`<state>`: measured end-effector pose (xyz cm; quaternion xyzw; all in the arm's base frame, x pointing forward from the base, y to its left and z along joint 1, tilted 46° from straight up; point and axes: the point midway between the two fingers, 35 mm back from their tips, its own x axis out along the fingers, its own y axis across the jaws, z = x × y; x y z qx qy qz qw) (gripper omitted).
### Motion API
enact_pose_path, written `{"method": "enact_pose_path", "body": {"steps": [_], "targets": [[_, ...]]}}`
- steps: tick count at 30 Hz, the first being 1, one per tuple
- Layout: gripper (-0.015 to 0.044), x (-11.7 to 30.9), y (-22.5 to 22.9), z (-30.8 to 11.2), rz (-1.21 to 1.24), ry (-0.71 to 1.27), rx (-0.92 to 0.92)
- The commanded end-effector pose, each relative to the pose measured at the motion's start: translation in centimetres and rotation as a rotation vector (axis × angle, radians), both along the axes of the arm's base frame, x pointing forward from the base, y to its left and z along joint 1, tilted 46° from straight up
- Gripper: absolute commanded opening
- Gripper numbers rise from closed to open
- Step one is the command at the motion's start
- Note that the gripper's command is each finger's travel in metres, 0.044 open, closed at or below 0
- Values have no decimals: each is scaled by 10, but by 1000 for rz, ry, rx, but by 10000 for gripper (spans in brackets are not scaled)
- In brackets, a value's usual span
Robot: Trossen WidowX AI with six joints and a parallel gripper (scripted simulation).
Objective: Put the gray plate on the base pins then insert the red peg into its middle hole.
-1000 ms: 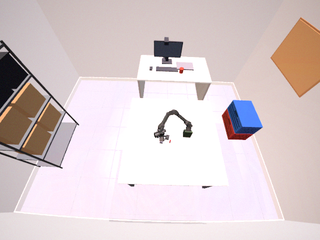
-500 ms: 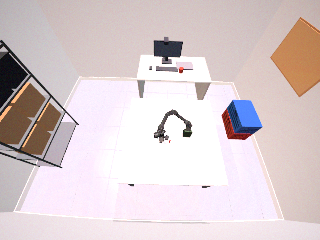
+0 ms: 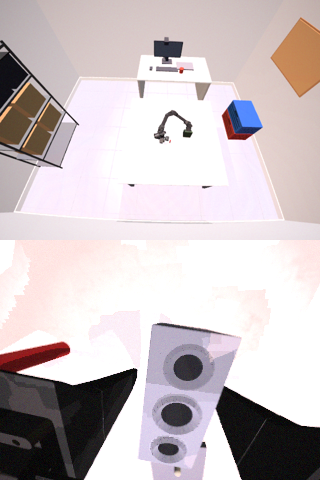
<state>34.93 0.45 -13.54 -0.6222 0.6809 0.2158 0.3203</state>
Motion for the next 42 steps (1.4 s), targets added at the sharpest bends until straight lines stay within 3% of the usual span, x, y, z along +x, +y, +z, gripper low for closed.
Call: {"method": "enact_pose_path", "body": {"steps": [1, 4, 9, 14, 42], "targets": [[230, 0, -1, -1, 5, 4, -3], [151, 0, -1, -1, 5, 4, -3], [118, 0, -1, -1, 5, 4, -3], [0, 1, 5, 4, 6, 4, -1], [0, 2, 69, 61, 7, 5, 7]]}}
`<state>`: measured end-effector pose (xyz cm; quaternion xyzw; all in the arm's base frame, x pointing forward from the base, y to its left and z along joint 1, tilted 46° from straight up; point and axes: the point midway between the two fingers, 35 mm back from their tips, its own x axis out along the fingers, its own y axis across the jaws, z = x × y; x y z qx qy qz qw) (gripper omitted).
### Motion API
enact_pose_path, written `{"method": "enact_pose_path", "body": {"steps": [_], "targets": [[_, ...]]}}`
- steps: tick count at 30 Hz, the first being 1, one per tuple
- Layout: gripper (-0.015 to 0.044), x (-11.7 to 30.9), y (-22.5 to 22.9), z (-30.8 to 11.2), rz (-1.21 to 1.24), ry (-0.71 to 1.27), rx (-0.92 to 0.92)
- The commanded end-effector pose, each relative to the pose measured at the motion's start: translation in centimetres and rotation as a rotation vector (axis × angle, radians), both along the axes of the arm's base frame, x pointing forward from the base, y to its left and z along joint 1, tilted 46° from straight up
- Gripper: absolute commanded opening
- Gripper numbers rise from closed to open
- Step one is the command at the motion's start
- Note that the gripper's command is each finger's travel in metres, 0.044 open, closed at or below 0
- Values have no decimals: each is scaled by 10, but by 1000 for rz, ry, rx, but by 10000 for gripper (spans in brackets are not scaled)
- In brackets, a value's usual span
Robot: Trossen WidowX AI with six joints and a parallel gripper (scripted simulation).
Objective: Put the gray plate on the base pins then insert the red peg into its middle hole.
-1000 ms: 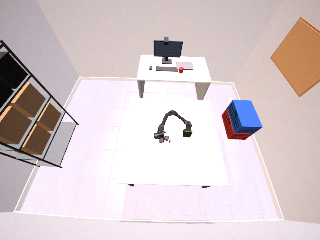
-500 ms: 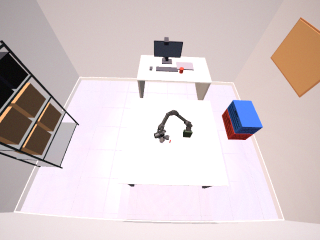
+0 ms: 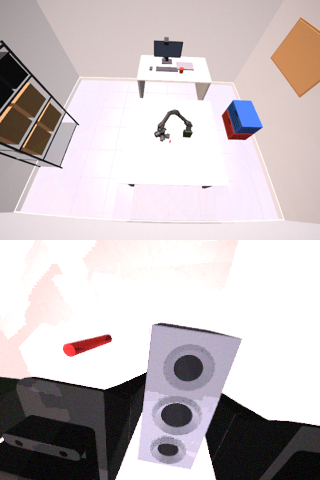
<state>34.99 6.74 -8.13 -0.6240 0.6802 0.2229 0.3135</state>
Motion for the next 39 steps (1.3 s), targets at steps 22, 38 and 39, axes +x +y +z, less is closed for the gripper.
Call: {"method": "enact_pose_path", "body": {"steps": [22, 38, 39], "targets": [[0, 0, 20, 43, 10, 3, 10], [0, 11, -28, 58, 54, 42, 21], [0, 11, -31, 59, 57, 44, 21]]}}
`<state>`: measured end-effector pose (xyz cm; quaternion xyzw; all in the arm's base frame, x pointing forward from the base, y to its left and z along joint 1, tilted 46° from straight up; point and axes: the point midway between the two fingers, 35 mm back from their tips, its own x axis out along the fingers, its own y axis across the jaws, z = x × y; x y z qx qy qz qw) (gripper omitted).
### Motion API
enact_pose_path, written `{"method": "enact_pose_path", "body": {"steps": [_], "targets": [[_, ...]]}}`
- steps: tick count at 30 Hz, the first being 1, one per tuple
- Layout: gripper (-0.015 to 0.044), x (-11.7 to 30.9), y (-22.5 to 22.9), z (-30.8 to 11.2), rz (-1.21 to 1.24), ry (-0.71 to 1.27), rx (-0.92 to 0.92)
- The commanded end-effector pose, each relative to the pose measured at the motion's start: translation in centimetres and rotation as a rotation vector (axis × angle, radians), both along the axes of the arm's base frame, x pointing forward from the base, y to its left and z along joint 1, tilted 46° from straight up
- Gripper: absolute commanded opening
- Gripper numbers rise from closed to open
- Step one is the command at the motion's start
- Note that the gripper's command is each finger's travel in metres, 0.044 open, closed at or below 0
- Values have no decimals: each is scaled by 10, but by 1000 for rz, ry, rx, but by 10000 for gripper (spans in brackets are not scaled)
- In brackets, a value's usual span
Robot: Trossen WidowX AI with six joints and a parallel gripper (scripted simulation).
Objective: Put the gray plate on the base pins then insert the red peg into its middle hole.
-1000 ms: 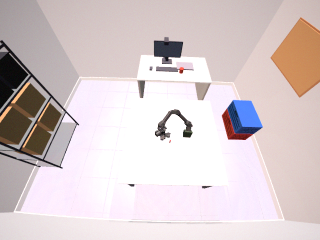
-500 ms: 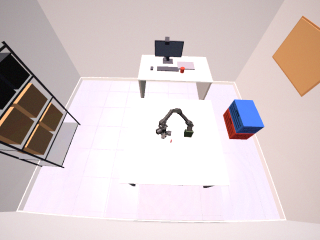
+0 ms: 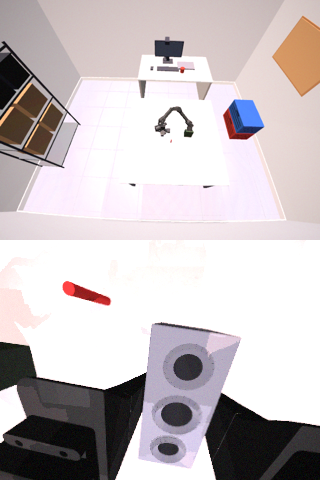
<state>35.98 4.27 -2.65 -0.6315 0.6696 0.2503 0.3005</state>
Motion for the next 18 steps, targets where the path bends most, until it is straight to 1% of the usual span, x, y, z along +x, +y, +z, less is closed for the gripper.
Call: {"method": "enact_pose_path", "body": {"steps": [1, 18], "targets": [[0, 2, -9, 5, 13, 5, 0], [0, 3, -62, 21, 55, 45, -7]]}}
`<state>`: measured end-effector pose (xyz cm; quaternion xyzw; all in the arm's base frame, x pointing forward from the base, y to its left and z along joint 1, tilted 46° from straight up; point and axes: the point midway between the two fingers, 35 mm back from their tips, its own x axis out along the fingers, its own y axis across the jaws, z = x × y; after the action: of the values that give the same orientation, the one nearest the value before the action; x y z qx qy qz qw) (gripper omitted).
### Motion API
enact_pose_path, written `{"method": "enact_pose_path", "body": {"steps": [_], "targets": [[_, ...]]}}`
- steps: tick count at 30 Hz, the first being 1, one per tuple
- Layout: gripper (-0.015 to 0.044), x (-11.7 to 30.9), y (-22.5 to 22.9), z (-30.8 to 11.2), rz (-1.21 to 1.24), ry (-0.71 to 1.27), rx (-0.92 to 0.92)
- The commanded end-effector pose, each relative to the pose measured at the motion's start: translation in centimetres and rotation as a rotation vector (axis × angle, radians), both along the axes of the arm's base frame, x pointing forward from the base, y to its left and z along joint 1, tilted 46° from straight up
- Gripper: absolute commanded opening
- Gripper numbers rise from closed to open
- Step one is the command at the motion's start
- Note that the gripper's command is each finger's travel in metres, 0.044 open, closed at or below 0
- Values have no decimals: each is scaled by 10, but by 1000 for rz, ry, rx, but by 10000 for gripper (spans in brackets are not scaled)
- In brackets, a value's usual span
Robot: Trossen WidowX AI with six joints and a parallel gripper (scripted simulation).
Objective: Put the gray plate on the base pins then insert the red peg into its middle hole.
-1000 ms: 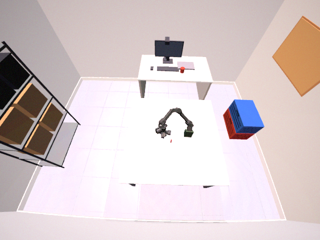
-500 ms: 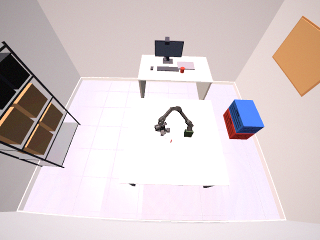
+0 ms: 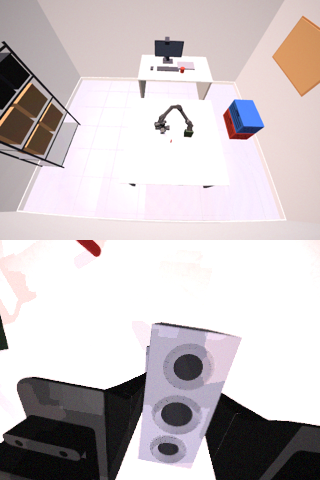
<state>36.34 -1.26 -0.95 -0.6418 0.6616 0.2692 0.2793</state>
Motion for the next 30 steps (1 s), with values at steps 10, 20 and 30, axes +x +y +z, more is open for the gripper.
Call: {"method": "enact_pose_path", "body": {"steps": [10, 20, 30], "targets": [[0, -4, -38, 14, 31, 29, -14], [0, -6, -52, 18, 40, 41, -21], [0, -6, -52, 18, 40, 41, -21]]}}
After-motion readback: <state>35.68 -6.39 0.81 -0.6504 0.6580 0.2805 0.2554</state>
